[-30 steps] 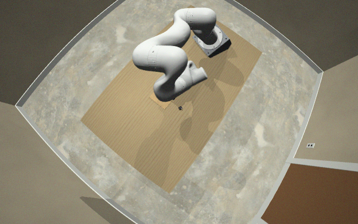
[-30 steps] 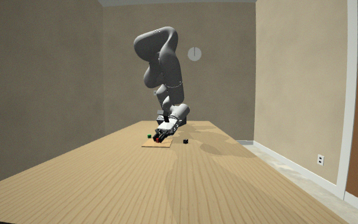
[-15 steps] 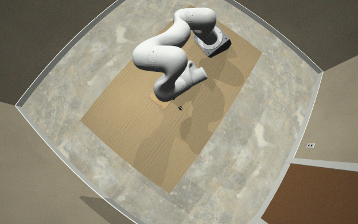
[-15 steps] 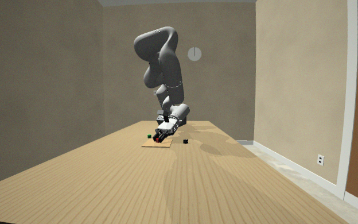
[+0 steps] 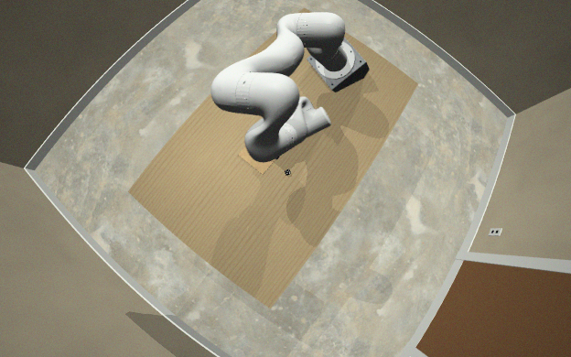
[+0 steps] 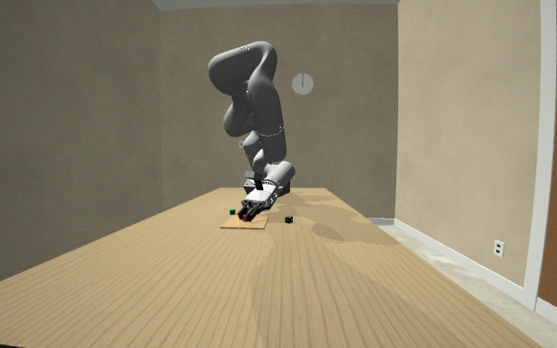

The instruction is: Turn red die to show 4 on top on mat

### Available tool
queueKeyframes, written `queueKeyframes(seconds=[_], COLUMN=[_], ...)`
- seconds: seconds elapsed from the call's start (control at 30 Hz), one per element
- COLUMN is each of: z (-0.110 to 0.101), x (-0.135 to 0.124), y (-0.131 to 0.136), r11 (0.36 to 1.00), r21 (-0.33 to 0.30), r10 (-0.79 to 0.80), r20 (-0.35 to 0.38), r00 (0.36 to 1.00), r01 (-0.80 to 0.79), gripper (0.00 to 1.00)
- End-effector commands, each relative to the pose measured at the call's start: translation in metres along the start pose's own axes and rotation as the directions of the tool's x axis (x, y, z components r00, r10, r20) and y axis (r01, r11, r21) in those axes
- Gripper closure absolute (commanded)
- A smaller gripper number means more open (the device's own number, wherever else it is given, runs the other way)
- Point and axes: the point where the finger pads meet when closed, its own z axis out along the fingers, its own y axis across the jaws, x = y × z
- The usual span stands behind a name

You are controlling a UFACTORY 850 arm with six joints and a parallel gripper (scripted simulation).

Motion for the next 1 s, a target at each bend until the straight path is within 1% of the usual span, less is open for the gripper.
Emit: queueKeyframes(seconds=[0.0,0.3,0.4,0.53,0.6,0.83,0.97], z=[0.0,0.0,-0.004,-0.015,-0.015,-0.04,-0.048], x=[0.0,0.0,0.0,0.0,0.0,0.0,0.0], y=[0.0,0.0,0.0,0.0,0.0,0.0,0.0], r11=[1.0,1.0,1.0,1.0,1.0,1.0,1.0], r21=[0.0,0.0,0.0,0.0,0.0,0.0,0.0], r10=[0.0,0.0,0.0,0.0,0.0,0.0,0.0], r20=[-0.001,-0.001,-0.001,-0.001,-0.001,-0.001,-0.001], r00=[1.0,1.0,1.0,1.0,1.0,1.0,1.0], r01=[0.0,0.0,0.0,0.0,0.0,0.0,0.0], gripper=[0.64,0.64,0.64,0.64,0.64,0.64,0.64])
